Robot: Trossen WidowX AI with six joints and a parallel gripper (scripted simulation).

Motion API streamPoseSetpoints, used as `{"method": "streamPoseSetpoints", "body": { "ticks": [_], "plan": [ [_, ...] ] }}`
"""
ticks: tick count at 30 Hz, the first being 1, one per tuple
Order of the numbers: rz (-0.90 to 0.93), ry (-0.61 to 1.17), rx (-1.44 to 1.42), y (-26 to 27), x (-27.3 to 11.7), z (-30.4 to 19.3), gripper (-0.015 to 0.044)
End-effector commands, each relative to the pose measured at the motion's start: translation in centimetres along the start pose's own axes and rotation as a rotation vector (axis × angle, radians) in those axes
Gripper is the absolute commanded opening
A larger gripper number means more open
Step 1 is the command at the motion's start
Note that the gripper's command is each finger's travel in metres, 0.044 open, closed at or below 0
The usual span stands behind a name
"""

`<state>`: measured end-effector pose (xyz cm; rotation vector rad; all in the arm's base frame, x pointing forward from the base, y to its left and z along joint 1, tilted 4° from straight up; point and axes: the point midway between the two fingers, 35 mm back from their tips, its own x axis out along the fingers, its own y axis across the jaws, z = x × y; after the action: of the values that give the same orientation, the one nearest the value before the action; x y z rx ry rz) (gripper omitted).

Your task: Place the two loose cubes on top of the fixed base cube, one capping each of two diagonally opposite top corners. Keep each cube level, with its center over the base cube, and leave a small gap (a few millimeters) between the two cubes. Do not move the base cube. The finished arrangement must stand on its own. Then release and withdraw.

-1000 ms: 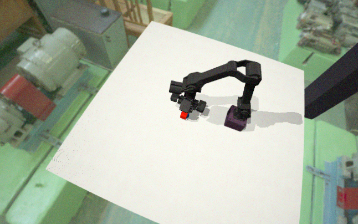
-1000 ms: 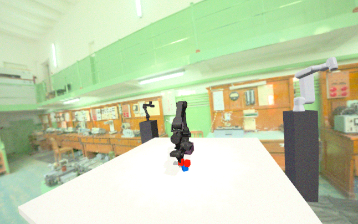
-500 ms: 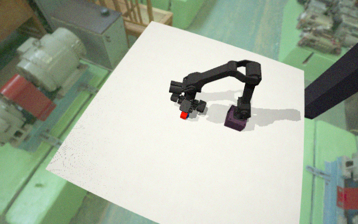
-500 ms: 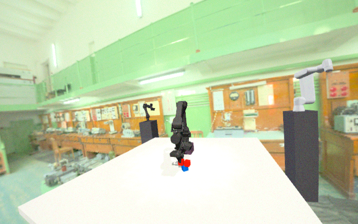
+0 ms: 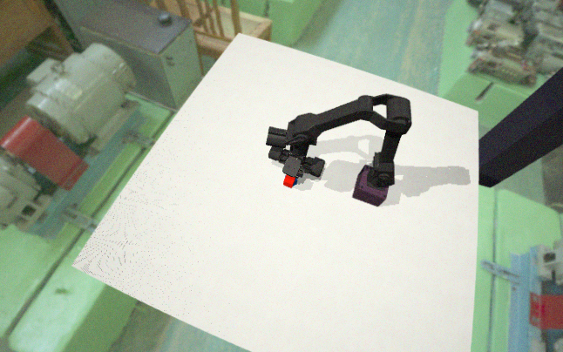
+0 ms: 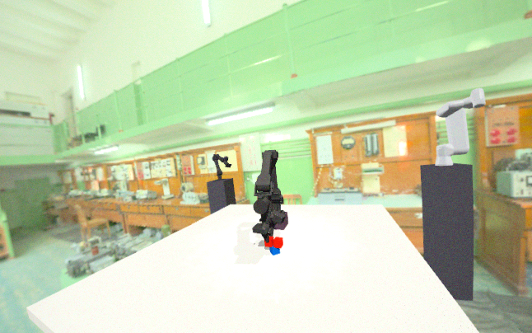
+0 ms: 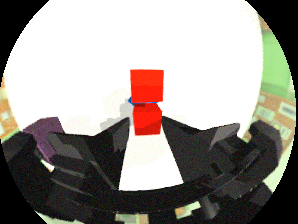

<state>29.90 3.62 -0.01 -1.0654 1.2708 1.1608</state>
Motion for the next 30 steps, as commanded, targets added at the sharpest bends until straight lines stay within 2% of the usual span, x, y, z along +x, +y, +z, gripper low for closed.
{"method": "streamPoseSetpoints", "body": {
  "ticks": [1,30],
  "plan": [
    [-0.006,-0.001,0.0,-0.2,-0.8,0.0,0.0205],
    [-0.007,-0.001,0.0,-0.2,-5.4,0.0,0.0205]
  ]
}}
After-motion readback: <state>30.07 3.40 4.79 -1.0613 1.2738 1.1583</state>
